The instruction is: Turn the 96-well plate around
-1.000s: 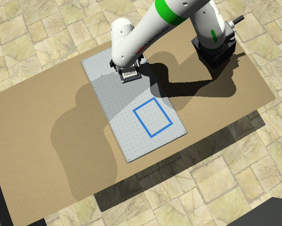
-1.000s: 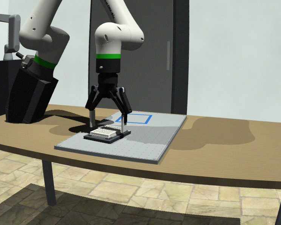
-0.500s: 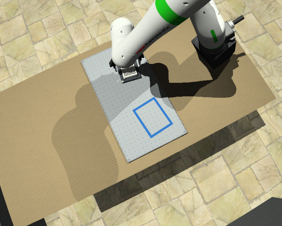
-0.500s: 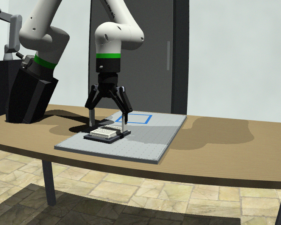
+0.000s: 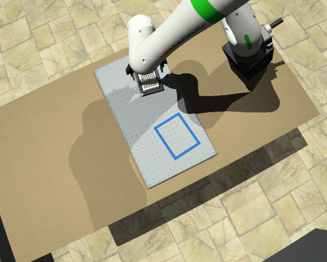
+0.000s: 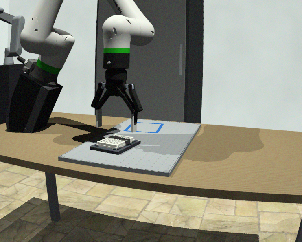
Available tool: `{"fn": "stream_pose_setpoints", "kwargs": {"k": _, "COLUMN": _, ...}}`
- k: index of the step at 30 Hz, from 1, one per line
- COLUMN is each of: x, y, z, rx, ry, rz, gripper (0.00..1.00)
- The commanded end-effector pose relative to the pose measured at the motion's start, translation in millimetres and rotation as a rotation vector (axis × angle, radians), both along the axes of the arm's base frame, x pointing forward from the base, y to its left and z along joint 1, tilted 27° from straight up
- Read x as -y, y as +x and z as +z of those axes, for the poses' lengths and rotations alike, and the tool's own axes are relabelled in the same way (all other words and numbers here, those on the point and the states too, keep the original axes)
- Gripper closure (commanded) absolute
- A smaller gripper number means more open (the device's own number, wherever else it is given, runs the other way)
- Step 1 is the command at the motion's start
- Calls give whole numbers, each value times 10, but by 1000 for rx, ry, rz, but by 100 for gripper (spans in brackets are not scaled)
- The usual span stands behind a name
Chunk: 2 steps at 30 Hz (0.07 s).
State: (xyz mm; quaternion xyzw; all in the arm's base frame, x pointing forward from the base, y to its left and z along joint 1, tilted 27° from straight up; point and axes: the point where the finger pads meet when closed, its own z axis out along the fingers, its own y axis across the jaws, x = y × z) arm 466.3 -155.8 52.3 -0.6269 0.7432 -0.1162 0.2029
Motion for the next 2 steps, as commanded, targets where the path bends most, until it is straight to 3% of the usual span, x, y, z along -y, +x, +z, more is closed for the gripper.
{"fn": "stream_pose_setpoints", "kwargs": {"k": 1, "x": 2, "y": -3, "z": 9, "rx": 0, "ry": 0, "rz": 0, "gripper": 0}}
{"fn": "stream_pose_setpoints", "kwargs": {"k": 2, "x": 2, "y": -3, "z": 9, "rx": 0, "ry": 0, "rz": 0, "gripper": 0}}
